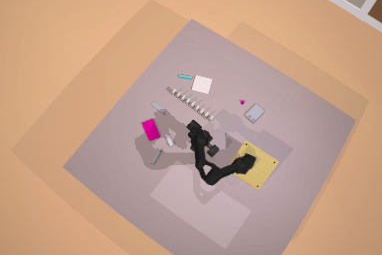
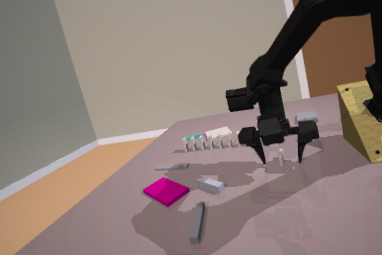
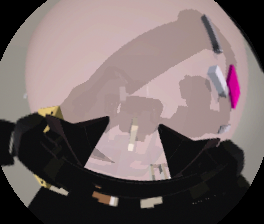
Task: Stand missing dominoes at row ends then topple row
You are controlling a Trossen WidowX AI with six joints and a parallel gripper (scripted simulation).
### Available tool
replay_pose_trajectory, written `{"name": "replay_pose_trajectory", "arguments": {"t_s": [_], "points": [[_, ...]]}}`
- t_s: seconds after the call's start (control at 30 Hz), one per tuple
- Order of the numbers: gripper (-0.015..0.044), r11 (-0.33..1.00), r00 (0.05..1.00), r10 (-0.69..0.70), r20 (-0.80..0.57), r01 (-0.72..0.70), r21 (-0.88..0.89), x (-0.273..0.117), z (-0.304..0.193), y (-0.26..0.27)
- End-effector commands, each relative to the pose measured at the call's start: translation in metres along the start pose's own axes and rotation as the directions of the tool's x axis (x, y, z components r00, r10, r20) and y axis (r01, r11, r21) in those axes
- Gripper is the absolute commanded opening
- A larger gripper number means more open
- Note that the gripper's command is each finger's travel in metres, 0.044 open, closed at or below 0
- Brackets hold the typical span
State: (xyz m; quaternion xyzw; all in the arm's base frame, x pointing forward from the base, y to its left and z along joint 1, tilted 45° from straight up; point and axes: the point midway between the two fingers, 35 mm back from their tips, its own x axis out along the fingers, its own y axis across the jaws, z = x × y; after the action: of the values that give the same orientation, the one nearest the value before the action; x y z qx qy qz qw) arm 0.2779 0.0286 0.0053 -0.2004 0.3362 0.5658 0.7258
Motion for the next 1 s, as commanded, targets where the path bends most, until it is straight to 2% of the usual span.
{"name": "replay_pose_trajectory", "arguments": {"t_s": [0.0, 0.4, 0.7, 0.97], "points": [[0.0335, 1.0, 1.0, -0.001, 0.006, 0.001, 0.004, 0.001, 0.001, 0.0], [0.002, 1.0, 1.0, -0.001, 0.006, 0.001, 0.004, 0.001, 0.001, 0.0], [0.002, 1.0, 1.0, -0.002, 0.006, 0.002, 0.004, -0.007, 0.001, 0.0], [0.002, 1.0, 1.0, -0.001, 0.001, 0.001, 0.005, -0.108, 0.006, 0.003]]}}
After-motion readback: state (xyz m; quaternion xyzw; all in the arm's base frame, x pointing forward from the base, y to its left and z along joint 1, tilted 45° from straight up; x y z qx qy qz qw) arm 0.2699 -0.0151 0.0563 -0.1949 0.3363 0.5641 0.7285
